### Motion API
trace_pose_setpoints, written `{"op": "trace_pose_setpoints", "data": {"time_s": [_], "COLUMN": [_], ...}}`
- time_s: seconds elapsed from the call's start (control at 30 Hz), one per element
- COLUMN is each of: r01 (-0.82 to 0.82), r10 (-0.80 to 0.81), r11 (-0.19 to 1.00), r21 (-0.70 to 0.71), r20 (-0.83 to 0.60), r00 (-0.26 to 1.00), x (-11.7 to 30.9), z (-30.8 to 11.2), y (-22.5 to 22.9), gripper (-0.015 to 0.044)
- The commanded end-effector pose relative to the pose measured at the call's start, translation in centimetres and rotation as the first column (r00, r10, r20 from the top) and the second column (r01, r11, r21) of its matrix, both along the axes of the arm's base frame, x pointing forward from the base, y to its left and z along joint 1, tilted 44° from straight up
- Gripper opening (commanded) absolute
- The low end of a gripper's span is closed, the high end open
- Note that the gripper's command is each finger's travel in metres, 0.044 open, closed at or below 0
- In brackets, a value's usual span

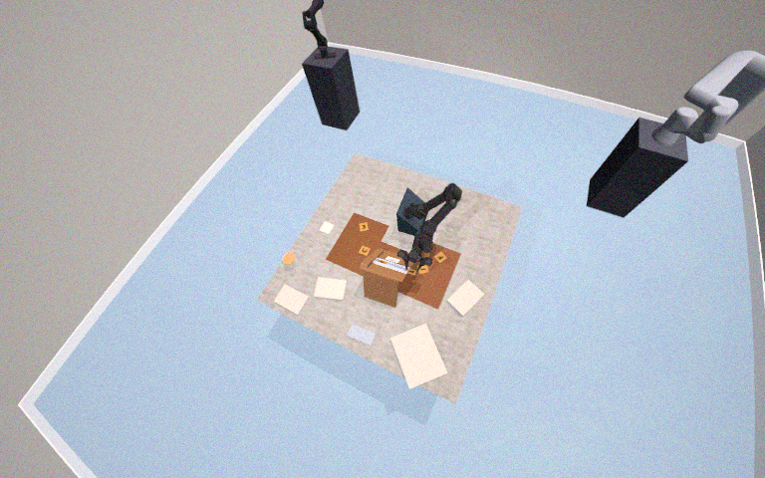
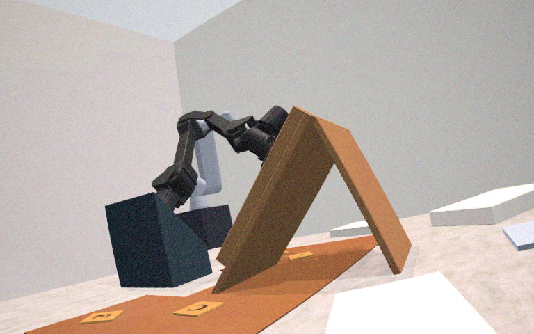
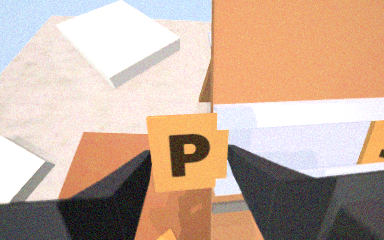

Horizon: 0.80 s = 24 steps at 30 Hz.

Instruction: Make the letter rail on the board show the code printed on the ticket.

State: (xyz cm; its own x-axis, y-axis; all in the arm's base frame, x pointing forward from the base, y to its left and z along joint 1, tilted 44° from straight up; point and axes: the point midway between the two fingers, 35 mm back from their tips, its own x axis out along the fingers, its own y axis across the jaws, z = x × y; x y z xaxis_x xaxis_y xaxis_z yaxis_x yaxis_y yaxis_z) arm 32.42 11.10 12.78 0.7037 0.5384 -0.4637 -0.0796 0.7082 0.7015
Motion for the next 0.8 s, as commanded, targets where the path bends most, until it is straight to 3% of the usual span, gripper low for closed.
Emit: {"op": "trace_pose_setpoints", "data": {"time_s": [0.0,0.77], "r01": [-0.006,-0.006], "r10": [0.006,0.006], "r11": [1.000,1.000], "r21": [-0.002,-0.003], "r20": [-0.008,-0.008], "r00": [1.000,1.000], "x": [-0.13,-0.03], "z": [-0.51,-1.32], "y": [-0.12,-0.95], "gripper": [0.0000,0.0000]}}
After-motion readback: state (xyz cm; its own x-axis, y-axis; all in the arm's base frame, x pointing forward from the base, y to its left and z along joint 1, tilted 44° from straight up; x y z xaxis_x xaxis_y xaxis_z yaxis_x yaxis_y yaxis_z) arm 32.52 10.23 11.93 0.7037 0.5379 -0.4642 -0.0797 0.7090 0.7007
